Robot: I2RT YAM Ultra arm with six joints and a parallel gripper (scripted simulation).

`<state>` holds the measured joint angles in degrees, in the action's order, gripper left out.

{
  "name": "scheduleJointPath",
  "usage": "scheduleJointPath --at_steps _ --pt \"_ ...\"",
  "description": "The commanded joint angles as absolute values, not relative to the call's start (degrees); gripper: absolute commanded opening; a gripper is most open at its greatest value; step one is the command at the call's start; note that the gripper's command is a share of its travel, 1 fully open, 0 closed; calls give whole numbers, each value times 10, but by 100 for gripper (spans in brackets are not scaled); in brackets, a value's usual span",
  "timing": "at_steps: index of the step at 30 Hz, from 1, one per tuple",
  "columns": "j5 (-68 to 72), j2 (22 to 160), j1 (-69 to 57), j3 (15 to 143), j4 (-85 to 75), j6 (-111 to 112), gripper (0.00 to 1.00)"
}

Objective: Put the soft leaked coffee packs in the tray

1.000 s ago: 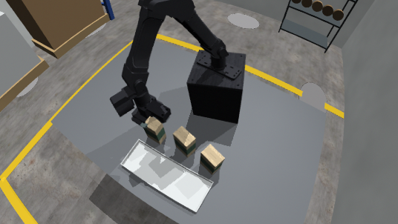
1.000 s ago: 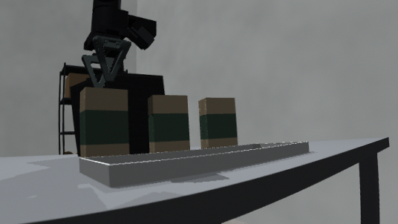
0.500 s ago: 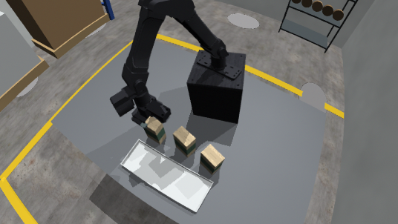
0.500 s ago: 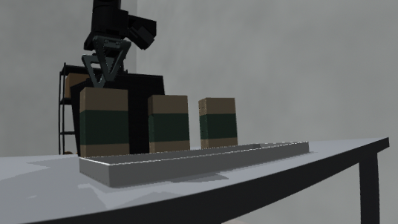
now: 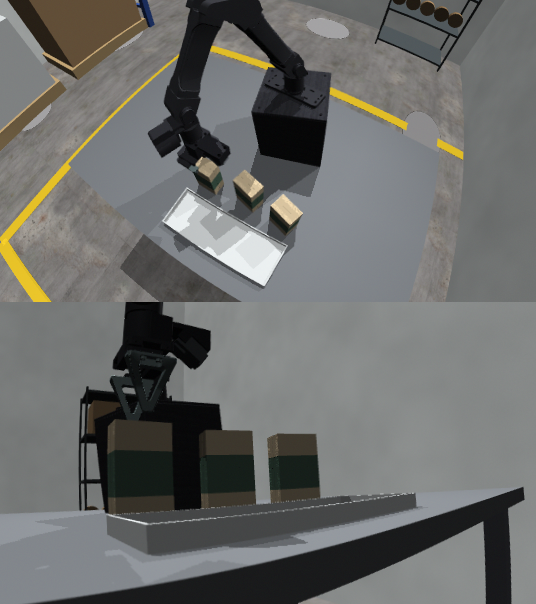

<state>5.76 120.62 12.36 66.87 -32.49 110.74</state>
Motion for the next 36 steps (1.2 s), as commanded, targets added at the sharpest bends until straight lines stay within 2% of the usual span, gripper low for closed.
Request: scheduleJointPath --at_steps 1,36 --pt "52 1191 125 687 -332 1109 79" --pt "51 1261 133 665 -240 1117 79"
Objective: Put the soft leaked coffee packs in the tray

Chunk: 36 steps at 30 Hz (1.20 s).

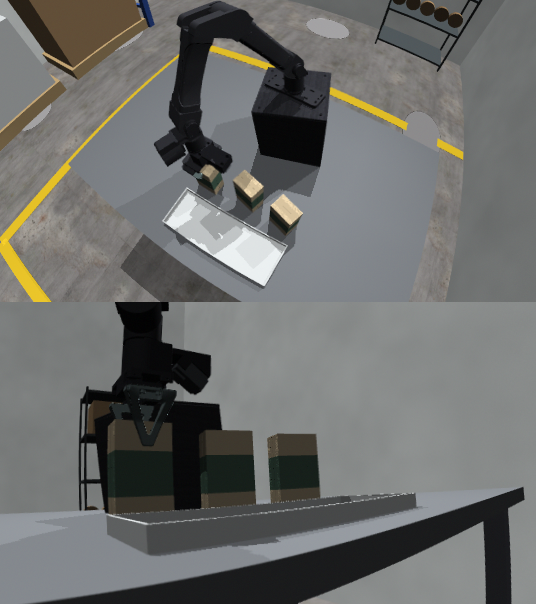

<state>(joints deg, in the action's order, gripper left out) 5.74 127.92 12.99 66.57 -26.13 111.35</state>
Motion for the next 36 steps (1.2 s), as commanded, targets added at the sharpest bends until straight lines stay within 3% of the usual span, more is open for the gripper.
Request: scheduleJointPath --at_steps 1,36 --pt "51 1266 134 665 -238 1117 79" --pt "51 1266 135 665 -236 1117 79"
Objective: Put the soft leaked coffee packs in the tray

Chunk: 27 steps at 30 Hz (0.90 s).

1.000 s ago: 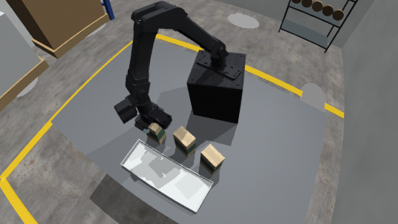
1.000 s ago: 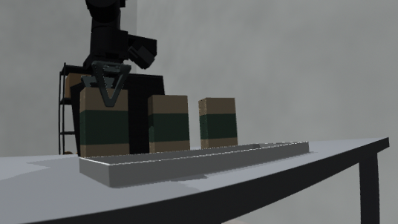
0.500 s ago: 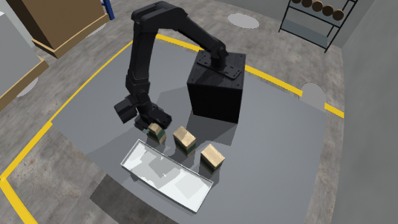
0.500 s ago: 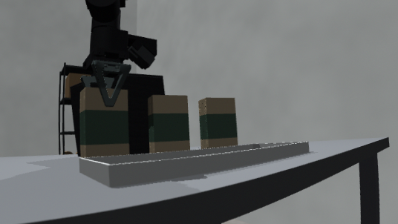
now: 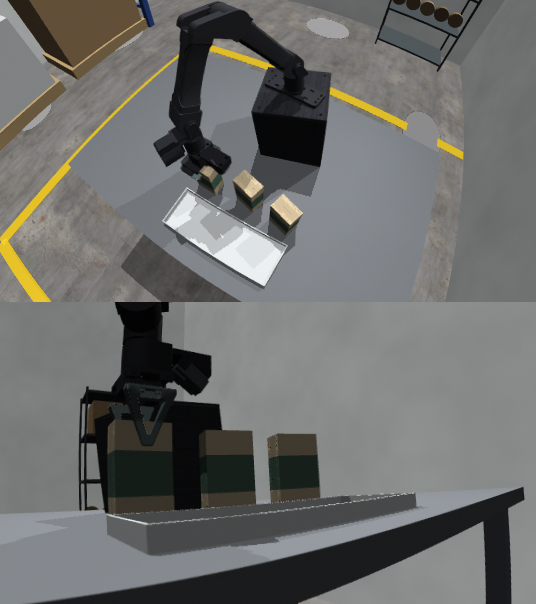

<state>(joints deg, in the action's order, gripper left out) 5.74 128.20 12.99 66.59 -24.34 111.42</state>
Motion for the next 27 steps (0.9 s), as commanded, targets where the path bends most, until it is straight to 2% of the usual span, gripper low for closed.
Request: scheduleJointPath --at_steps 1,7,8,27 --pt "51 1266 135 665 -236 1117 79" --pt "51 1266 135 665 -236 1117 79" --pt "51 1266 135 665 -236 1117 26" --pt "51 1267 134 665 -242 1116 26"
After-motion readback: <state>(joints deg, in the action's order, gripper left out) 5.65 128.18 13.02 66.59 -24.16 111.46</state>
